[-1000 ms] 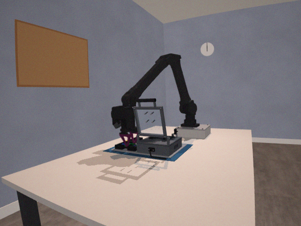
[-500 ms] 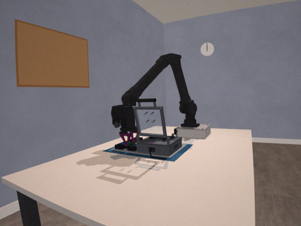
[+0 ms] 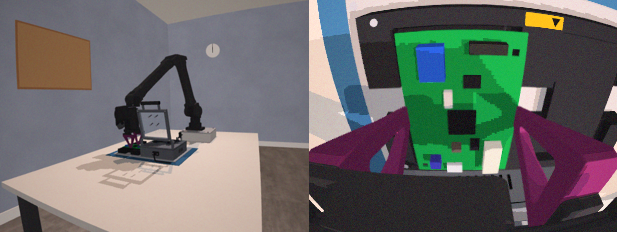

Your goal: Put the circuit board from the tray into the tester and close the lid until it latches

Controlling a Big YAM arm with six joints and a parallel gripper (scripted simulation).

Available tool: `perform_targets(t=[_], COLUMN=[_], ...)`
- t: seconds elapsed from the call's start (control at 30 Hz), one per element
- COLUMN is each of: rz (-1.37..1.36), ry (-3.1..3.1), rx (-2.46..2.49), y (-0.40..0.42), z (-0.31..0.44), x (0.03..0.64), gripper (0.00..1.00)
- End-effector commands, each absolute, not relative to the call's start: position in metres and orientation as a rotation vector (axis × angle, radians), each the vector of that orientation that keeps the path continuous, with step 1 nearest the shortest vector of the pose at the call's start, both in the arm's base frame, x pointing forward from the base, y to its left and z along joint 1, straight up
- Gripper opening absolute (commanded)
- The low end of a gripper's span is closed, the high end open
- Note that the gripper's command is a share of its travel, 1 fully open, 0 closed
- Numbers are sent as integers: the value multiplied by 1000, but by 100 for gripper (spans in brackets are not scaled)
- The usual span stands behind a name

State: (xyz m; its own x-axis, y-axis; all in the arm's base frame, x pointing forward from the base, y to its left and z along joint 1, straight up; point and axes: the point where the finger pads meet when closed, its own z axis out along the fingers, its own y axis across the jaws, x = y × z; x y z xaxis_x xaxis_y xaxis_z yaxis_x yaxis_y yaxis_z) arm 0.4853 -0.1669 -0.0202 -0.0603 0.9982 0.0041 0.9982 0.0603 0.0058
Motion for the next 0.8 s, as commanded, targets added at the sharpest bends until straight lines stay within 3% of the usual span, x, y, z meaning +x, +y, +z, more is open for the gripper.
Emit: perform_targets(t=[0.0,0.77], rz=[44,36], ry=[2260,2269], rx=[2112,2119], y=[-165,-166], z=[8,9], x=[508,510], gripper=[72,72])
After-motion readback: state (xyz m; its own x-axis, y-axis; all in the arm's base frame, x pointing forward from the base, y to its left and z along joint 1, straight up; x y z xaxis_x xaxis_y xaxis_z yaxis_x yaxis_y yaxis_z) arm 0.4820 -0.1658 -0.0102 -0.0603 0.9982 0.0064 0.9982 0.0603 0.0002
